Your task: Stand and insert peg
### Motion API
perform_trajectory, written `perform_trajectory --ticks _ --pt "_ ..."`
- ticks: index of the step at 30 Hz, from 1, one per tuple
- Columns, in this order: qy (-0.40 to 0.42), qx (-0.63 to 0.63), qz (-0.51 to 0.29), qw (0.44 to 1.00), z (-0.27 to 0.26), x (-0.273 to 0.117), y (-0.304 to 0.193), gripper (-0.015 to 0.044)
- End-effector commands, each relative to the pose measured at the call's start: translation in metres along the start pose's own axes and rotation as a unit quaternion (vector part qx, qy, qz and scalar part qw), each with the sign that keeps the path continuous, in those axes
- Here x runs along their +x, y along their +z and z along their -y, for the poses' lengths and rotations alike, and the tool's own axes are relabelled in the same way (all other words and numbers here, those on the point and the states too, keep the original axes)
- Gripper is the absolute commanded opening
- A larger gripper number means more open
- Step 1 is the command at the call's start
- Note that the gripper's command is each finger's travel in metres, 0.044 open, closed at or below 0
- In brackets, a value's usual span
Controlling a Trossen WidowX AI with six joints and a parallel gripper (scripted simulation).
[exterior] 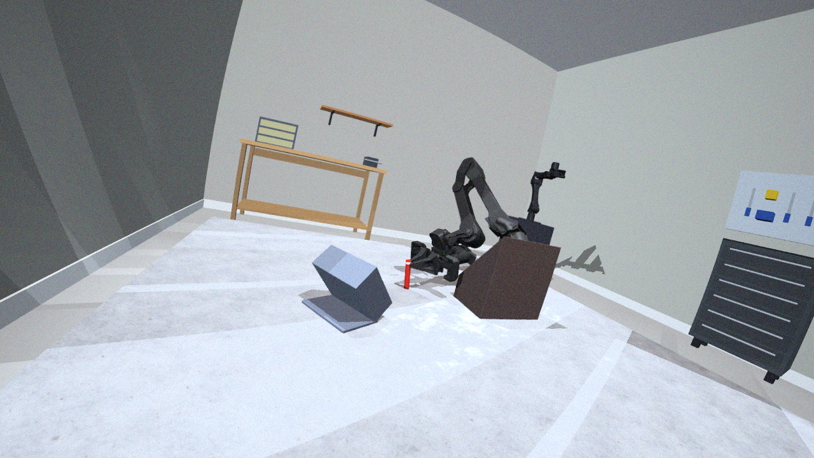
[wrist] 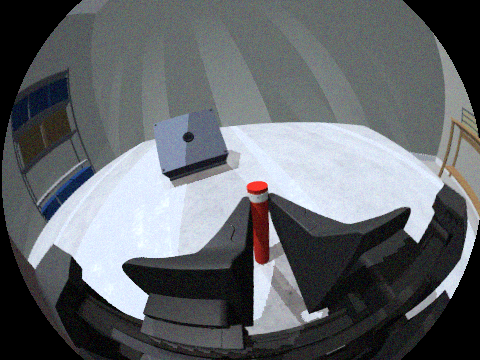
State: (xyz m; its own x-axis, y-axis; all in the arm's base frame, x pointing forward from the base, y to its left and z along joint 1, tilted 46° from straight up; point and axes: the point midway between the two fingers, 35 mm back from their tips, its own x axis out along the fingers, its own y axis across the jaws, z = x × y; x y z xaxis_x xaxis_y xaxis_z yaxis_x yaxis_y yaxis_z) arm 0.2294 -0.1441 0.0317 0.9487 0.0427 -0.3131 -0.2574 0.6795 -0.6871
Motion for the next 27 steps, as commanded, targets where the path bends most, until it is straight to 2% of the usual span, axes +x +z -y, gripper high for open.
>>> perform_trajectory --ticks 1,27 --pt "0.000 0.000 0.000 1.000 -0.0001 -0.0010 -0.0025 0.0050" --pt "0.004 -0.008 0.017 1.000 -0.0012 -0.0044 -0.0043 0.0050"
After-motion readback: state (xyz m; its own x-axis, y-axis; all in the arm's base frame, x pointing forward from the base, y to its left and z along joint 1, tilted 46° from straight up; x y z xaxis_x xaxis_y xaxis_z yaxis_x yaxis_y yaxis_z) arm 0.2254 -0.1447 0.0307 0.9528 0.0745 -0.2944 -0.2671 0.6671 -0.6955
